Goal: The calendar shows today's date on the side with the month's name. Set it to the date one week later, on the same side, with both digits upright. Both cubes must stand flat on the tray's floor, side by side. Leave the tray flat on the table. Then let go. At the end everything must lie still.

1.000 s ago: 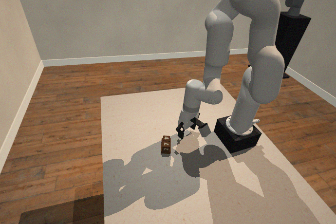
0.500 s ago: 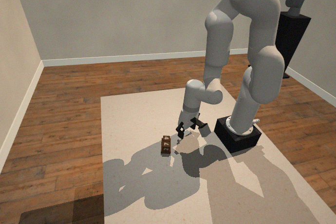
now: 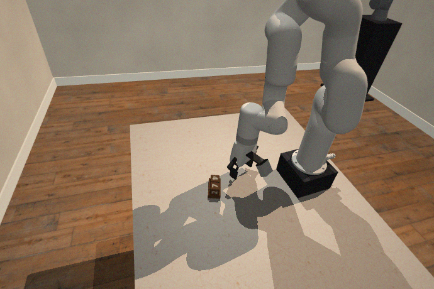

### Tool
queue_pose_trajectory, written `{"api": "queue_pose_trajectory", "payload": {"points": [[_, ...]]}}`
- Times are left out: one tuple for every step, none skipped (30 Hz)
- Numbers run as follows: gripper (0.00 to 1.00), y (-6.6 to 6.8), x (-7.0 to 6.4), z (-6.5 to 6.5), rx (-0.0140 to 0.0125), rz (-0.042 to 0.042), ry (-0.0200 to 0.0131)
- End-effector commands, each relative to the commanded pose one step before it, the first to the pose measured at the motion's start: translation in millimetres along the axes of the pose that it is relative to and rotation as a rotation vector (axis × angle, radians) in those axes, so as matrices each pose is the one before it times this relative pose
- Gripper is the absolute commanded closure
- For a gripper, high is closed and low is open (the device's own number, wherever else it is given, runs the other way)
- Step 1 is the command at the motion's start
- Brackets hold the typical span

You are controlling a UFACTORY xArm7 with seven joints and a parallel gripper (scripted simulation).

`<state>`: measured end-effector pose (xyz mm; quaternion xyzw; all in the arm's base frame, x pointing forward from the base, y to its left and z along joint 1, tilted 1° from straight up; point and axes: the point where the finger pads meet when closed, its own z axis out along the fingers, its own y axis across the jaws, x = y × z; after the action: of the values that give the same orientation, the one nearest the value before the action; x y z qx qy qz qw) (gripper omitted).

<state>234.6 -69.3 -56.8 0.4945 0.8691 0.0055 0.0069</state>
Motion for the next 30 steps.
{"api": "queue_pose_trajectory", "payload": {"points": [[0.0, 0.68, -0.68, -3.08, -0.00171, 0.00004, -0.00168], [0.0, -0.04, -0.02, -1.82, 0.00012, -0.00002, -0.00013], [0.0, 0.06, 0.04, -2.04, -0.00017, 0.00003, 0.00017], [0.0, 0.0, 0.0, 0.0, 0.0, 0.0, 0.0], [0.0, 0.0, 0.0, 0.0, 0.0, 0.0, 0.0], [0.0, -0.03, -0.02, -2.46, 0.00009, -0.00002, -0.0001], [0.0, 0.05, 0.04, -2.17, -0.00016, 0.00002, 0.00016], [0.0, 0.0, -0.01, -2.21, 0.00001, 0.0, -0.00001], [0.0, -0.01, -0.01, -2.07, 0.00002, 0.0, -0.00005], [0.0, 0.08, 0.05, -1.76, -0.00024, 0.00003, 0.00019], [0.0, -0.1, -0.06, -1.9, 0.00029, -0.00004, -0.00025], [0.0, 0.09, 0.01, -1.56, -0.0002, 0.00003, 0.00006], [0.0, 0.09, 0.02, -1.45, -0.00022, 0.00002, 0.0001], [0.0, -0.08, -0.03, -1.47, 0.0002, -0.00003, -0.00011], [0.0, -0.07, -0.08, -1.44, 0.0003, -0.00002, -0.00022], [0.0, 0.16, -0.07, -1.37, -0.00021, 0.00004, -0.00005], [0.0, 0.01, -0.01, -1.32, -0.00001, 0.0, 0.0], [0.0, -0.14, 0.06, -1.24, 0.00018, -0.00003, 0.00004], [0.0, -0.11, -0.05, -1.18, 0.00037, -0.00001, -0.00014], [0.0, 0.0, -0.12, -1.13, 0.00026, 0.00002, -0.0002], [0.0, 0.0, 0.0, 0.0, 0.0, 0.0, 0.0], [0.0, 0.0, 0.0, 0.0, 0.0, 0.0, 0.0], [0.0, 0.0, -0.02, -1.05, 0.00005, 0.00001, -0.00003], [0.0, 0.0, 0.06, -0.96, -0.00012, -0.00001, 0.0001], [0.0, 0.0, 0.12, -0.85, -0.00026, -0.00002, 0.00019], [0.0, -0.06, 0.0, -1.02, 0.00014, 0.0, -0.00004], [0.0, -0.06, -0.07, -1.11, 0.00029, 0.00002, -0.00015], [0.0, -0.01, -0.01, -0.94, 0.00004, 0.00001, -0.00002], [0.0, 0.02, 0.02, -0.76, -0.0001, 0.0, 0.00005], [0.0, 0.03, 0.04, -0.58, -0.00016, -0.00001, 0.00008]]}}
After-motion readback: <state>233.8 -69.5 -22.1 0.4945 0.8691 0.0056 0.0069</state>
